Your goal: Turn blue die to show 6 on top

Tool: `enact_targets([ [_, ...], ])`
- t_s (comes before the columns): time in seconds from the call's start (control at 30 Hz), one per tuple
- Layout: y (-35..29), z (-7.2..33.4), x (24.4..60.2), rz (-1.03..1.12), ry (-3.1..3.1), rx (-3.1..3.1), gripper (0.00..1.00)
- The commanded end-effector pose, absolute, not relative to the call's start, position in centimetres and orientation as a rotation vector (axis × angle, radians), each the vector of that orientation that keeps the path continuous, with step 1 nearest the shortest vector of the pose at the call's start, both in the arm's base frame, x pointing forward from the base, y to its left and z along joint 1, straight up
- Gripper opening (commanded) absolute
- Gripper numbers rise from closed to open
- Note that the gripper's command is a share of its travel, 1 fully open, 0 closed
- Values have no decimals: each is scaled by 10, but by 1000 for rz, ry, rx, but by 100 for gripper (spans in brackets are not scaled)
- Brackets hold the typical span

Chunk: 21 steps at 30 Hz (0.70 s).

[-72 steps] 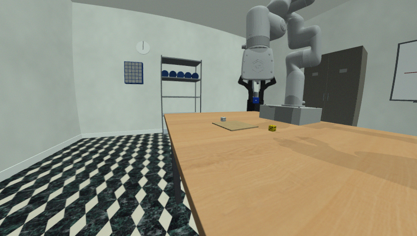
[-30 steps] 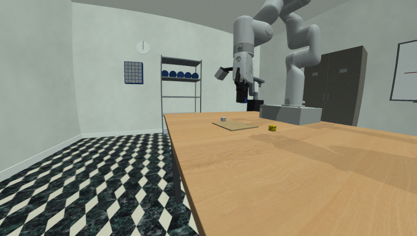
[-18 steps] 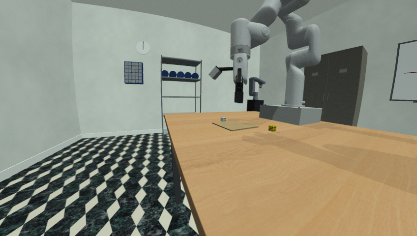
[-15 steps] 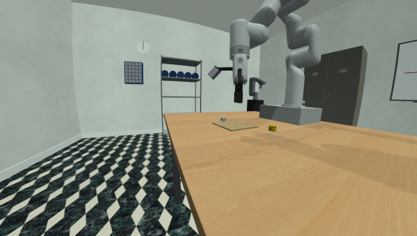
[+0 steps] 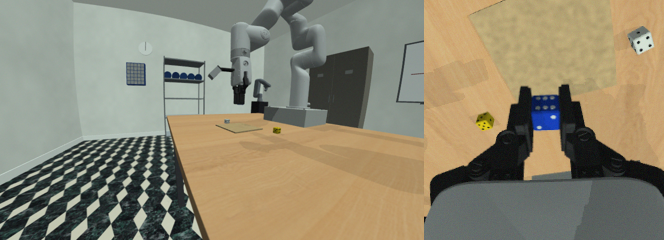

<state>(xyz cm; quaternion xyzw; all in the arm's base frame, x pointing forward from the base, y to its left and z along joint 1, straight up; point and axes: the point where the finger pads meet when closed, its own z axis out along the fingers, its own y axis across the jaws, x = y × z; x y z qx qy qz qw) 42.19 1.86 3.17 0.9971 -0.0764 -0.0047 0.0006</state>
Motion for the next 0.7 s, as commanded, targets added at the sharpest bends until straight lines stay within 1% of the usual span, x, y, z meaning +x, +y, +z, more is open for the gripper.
enact_targets([
  [0.0, 13, 33, 424, -9, -55, 3141, 15],
  [0.5, 11, 33, 424, -8, 39, 3141, 15],
  [0.67, 11, 32, 424, 57, 39, 3141, 15],
])
